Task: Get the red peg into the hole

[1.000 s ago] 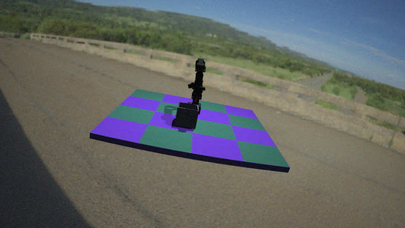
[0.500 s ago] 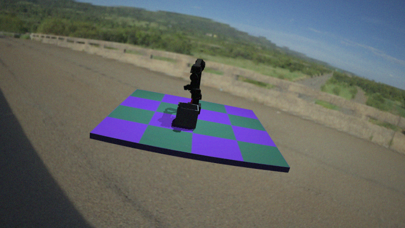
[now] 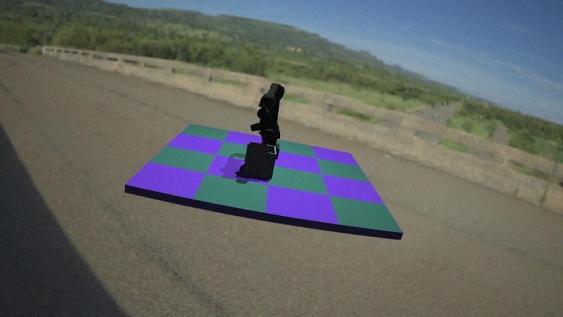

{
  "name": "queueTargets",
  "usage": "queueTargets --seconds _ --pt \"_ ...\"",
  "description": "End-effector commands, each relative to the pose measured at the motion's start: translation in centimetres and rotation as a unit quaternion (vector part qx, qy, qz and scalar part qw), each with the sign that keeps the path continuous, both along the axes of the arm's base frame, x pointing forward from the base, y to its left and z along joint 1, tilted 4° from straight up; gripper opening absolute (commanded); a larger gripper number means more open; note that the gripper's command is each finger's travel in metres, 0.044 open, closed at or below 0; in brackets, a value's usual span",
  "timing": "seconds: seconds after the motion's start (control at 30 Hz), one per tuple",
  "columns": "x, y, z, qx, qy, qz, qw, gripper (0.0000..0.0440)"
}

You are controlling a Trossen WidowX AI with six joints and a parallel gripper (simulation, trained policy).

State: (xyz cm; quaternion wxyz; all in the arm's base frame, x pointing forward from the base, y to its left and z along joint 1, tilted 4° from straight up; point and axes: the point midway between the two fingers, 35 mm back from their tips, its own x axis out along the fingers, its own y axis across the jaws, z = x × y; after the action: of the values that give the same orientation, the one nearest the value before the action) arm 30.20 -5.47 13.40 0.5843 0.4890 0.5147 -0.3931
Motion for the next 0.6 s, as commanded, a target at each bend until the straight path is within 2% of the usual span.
queueTargets --seconds 0.0,0.57 --pt "0.5 -0.3 -0.9 0.004 0.002 0.006 1.0 0.0" --pt "2.4 -0.2 -4.9 0.018 0.007 0.046 0.999 0.0"
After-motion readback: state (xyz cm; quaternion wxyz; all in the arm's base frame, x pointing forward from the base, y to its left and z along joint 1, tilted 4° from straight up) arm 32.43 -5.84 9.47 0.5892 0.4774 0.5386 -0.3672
